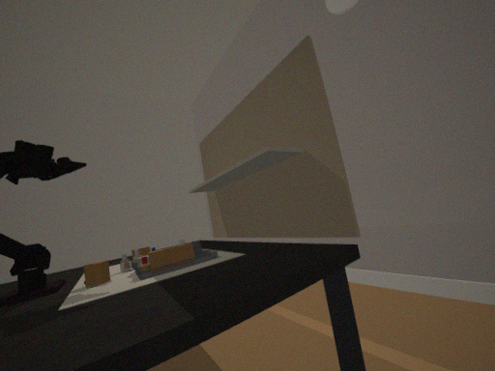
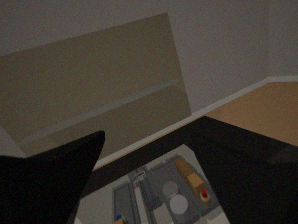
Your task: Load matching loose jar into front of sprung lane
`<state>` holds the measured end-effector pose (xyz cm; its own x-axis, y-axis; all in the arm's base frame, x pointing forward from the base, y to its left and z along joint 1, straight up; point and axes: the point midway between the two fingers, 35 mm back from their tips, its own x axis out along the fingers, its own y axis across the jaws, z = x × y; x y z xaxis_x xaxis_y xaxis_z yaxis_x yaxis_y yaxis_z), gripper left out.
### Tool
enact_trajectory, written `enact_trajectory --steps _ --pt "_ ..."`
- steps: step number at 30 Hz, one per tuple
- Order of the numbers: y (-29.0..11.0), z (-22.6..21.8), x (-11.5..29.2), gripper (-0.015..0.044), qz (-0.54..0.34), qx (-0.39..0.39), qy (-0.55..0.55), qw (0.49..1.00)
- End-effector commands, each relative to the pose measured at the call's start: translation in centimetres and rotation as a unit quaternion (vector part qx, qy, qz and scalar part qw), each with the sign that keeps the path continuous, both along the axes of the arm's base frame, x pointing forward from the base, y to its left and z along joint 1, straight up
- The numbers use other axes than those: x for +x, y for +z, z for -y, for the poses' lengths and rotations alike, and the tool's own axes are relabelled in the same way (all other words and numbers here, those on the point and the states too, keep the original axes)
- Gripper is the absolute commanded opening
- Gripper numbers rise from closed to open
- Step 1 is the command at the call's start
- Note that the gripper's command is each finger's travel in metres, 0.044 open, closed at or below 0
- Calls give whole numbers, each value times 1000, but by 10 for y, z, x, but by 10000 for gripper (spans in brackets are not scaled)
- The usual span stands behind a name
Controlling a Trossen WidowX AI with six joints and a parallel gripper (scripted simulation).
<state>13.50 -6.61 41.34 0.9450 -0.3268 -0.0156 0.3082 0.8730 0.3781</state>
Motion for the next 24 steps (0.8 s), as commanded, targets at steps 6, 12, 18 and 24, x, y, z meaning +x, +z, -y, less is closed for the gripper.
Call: enact_trajectory --steps 6,12,18,24 --pt "-19 -60 33 440 -113 -126 32 985" --pt "-85 -103 90 440 -312 -216 78 922" --pt "-175 -105 133 440 -517 -191 138 823" --pt "-262 -85 149 440 -668 -49 210 713"
